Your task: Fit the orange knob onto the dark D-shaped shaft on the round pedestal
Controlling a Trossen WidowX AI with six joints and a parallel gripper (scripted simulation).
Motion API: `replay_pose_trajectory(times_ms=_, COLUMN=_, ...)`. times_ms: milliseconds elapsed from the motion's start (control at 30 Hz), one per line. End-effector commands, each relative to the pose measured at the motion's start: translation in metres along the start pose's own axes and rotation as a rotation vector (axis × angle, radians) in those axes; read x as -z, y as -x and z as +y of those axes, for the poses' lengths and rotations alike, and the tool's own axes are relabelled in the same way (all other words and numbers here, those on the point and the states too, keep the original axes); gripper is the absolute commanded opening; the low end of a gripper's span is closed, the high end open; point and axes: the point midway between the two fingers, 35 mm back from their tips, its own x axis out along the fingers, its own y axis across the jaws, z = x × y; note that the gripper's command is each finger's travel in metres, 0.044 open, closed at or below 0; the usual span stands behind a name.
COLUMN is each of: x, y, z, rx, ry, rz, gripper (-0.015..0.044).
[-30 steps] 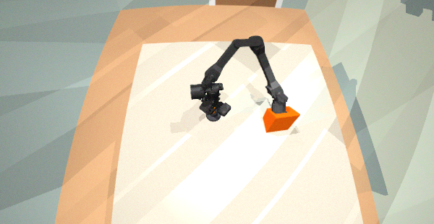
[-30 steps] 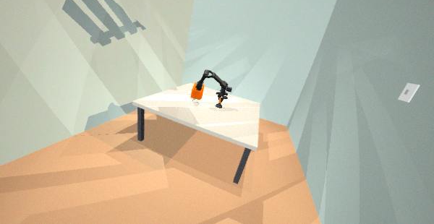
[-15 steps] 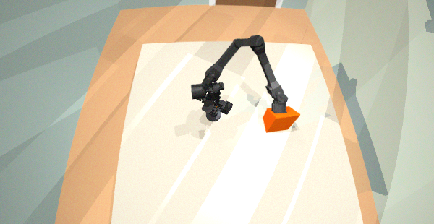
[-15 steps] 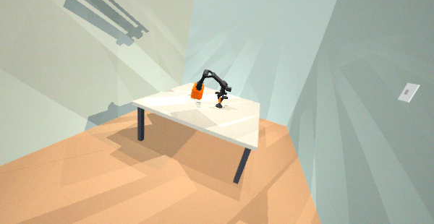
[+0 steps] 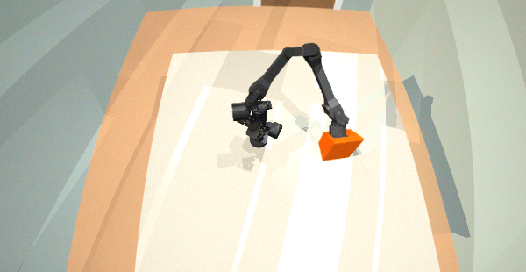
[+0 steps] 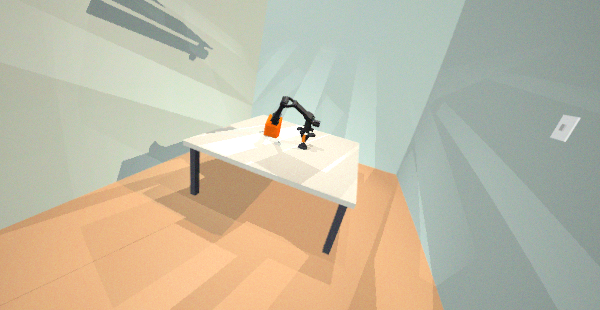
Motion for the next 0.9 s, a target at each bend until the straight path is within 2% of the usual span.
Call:
replay_pose_trajectory(times_ms=0, x=-0.0014, y=0.0018, z=-0.0032, rx=0.008, ry=0.000, rz=-0.003, gripper=0.0000)
replay_pose_trajectory(times_ms=867, x=-0.0008, y=0.0021, z=-0.0014, rx=0.008, ry=0.000, rz=-0.003, gripper=0.0000)
